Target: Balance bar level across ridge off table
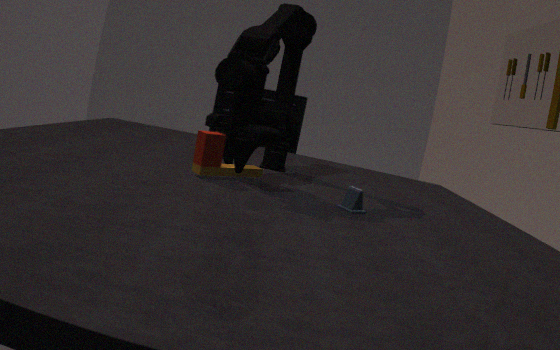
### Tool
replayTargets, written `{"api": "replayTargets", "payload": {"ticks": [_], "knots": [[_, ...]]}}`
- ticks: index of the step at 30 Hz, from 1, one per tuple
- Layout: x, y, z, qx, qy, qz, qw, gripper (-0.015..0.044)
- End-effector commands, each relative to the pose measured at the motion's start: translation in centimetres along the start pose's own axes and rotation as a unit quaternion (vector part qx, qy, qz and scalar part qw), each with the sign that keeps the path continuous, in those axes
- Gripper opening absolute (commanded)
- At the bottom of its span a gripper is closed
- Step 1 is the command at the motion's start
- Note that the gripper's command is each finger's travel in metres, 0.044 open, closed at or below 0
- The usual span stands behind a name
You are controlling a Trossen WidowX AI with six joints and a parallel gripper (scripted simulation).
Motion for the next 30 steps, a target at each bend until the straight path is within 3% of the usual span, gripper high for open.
{"api": "replayTargets", "payload": {"ticks": [1,30], "knots": [[-0.1,1.4,-0.4,0.008,0.000,-0.003,1.000,0.0000],[0.0,8.2,0.1,0.006,0.001,-0.005,1.000,0.0000]]}}
Point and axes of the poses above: the point midway between the two fingers, 35 mm back from their tips, its own y axis back along the fingers, its own x axis across the jaws, z = x × y, the point moved 7 cm from there along y, back along the fingers, and after that the axes turned 13 degrees about y, right-handed, at the moved point
